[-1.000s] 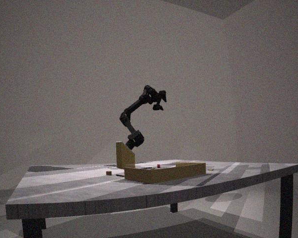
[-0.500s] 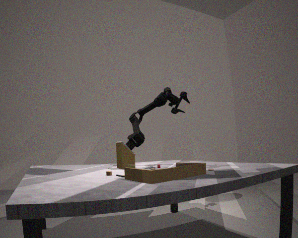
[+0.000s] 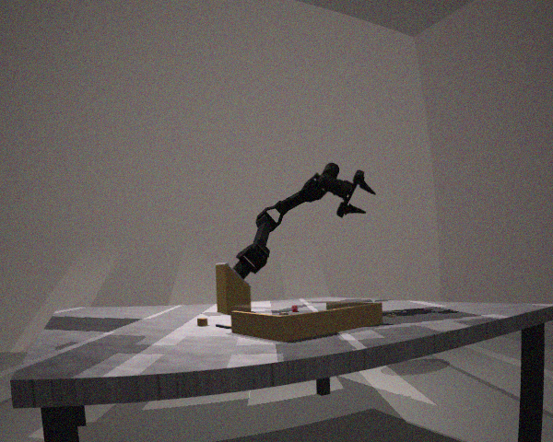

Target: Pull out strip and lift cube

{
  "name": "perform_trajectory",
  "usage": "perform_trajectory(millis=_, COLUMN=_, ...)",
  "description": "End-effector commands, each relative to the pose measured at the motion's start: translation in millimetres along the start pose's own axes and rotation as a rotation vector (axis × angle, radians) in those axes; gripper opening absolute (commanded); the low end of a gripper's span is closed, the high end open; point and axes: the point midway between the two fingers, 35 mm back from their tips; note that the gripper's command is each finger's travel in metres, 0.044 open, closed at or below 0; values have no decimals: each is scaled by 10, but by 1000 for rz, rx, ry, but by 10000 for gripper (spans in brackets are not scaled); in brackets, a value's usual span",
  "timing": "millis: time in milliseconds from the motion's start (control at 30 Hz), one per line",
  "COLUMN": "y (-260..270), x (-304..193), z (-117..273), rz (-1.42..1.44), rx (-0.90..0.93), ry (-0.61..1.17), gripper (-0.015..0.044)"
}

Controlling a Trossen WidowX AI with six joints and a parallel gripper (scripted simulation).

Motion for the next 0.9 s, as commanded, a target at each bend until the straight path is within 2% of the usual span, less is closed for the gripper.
perform_trajectory(millis=0, y=-101, x=-695, z=-11, rz=-163, rx=-53, ry=123, gripper=400)
perform_trajectory(millis=200, y=-134, x=-1699, z=191, rz=-399, rx=-154, ry=296, gripper=400)
perform_trajectory(millis=433, y=63, x=-2814, z=703, rz=-703, rx=-299, ry=480, gripper=400)
perform_trajectory(millis=667, y=535, x=-3696, z=1422, rz=-1028, rx=-488, ry=637, gripper=400)
perform_trajectory(millis=867, y=1134, x=-4175, z=2057, rz=-1314, rx=-679, ry=738, gripper=400)
Point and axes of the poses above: the point midway between the two fingers, 35 mm back from their tips, its own z axis back along the fingers, its own y axis across the jaws, x = y × z, and after that the axes turned 8 degrees about z, right-handed
